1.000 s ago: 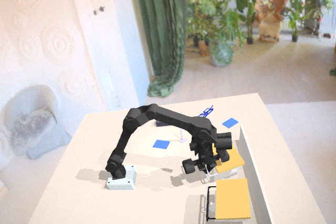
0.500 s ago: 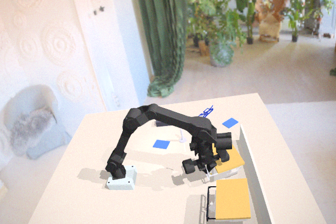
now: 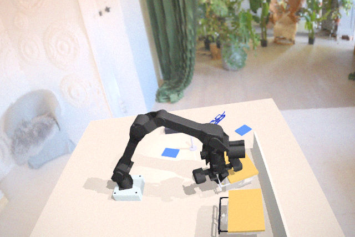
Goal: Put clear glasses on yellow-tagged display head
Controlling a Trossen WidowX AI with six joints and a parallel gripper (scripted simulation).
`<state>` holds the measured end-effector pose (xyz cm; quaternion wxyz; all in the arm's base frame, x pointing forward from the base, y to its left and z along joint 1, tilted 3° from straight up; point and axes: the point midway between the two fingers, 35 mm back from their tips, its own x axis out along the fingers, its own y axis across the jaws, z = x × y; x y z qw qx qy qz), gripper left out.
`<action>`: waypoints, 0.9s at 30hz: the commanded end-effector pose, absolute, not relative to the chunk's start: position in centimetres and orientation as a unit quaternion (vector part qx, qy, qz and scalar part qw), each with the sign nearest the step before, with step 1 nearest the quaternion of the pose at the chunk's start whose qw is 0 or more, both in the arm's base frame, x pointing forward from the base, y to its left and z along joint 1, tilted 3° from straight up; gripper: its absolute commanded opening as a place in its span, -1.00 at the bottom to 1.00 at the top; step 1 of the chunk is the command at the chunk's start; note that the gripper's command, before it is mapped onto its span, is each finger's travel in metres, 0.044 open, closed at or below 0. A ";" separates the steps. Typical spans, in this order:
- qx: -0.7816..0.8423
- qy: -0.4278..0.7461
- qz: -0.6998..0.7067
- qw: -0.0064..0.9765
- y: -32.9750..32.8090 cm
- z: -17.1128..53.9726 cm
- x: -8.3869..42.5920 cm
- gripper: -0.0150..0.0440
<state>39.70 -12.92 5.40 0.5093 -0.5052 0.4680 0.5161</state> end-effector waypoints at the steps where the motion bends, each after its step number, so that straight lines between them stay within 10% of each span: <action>1: -0.503 0.468 0.517 0.510 -12.9 5.2 39.7 -0.49; 27: -0.503 0.468 0.517 0.510 -12.9 5.2 39.7 -0.49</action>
